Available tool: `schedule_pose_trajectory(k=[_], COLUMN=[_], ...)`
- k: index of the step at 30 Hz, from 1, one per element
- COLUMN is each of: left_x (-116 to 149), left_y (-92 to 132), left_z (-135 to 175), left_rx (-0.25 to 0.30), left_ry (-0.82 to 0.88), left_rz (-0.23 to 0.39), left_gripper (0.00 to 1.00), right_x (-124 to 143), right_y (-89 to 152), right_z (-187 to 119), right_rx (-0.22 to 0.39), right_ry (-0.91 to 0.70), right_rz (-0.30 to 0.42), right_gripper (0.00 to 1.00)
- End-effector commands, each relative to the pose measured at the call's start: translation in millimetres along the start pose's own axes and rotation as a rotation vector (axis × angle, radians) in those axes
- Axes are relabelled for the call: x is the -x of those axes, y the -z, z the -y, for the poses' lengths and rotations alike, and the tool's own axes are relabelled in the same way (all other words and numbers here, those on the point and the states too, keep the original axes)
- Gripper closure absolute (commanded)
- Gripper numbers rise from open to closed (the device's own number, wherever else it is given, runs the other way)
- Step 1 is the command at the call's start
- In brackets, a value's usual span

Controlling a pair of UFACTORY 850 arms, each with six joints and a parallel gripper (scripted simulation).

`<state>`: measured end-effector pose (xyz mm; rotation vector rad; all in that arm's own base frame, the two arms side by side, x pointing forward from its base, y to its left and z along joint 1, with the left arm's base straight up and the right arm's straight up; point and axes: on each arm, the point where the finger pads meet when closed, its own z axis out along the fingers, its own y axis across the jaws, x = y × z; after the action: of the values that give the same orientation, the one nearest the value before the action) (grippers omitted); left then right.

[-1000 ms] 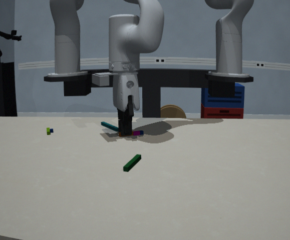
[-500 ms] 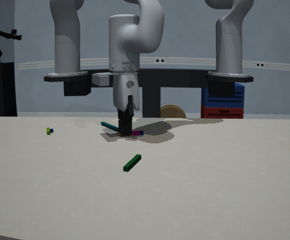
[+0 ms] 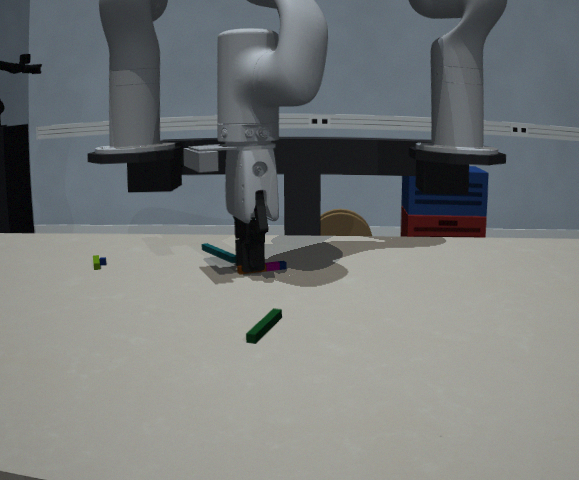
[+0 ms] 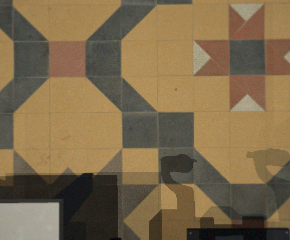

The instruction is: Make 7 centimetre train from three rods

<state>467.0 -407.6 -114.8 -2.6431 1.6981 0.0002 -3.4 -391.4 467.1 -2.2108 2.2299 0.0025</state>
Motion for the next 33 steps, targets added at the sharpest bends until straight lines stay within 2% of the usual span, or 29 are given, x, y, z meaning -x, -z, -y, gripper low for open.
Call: schedule_pose_trajectory(k=[1,17,22,31,33], left_x=[-1,-1,-1,-1,-1], left_y=[1,6,24,71,71], left_z=[0,0,0,0,0], left_rx=[-0.001,-0.001,-0.001,-0.001,-0.001], left_ry=[0.000,0.000,0.000,0.000,0.000], left_rz=[-0.002,-0.002,-0.002,-0.002,-0.002], left_gripper=[0.74,0.74,0.74,0.74,0.74], right_x=[0,0,0,0,0], right_y=[1,1,1,1,1], right_z=[0,0,0,0,0], right_rx=[0.000,0.000,0.000,0.000,0.000], right_ry=[0.000,0.000,0.000,0.000,0.000], right_rz=[-0.002,-0.002,-0.002,-0.002,-0.002], right_gripper=[0.00,0.00,0.00,0.00,0.00])
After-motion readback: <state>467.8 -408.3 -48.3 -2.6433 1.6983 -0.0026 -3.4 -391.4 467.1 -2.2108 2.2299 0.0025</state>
